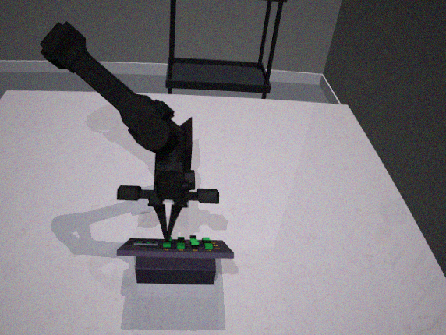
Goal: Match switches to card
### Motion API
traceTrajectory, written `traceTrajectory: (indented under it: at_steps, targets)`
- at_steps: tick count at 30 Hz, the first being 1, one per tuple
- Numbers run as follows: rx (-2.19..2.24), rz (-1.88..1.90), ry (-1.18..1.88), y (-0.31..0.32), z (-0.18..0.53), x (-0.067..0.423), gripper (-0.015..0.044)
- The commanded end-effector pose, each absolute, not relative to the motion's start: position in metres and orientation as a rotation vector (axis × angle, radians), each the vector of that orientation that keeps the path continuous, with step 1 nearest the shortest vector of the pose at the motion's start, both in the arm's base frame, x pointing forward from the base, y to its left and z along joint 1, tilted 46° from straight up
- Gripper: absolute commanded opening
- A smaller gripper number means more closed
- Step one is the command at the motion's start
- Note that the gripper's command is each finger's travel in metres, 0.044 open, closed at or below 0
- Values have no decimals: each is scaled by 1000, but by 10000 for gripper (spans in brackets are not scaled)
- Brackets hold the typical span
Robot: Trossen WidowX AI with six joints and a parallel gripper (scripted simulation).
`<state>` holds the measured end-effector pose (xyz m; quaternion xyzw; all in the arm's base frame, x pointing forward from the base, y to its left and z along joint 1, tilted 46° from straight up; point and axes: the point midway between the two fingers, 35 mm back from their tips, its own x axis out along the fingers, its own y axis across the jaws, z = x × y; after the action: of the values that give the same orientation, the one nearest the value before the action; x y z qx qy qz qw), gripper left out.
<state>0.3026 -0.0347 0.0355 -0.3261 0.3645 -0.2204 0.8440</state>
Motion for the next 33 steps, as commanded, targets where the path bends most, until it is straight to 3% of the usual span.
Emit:
traceTrajectory:
  at_steps: [1,13,25,33]
  targets:
    - [-690,-459,770,-35,35,303,0]
    - [-686,-464,770,-34,35,303,0]
    - [-684,-466,798,6,66,265,0]
    - [-674,-461,808,32,1,240,0]
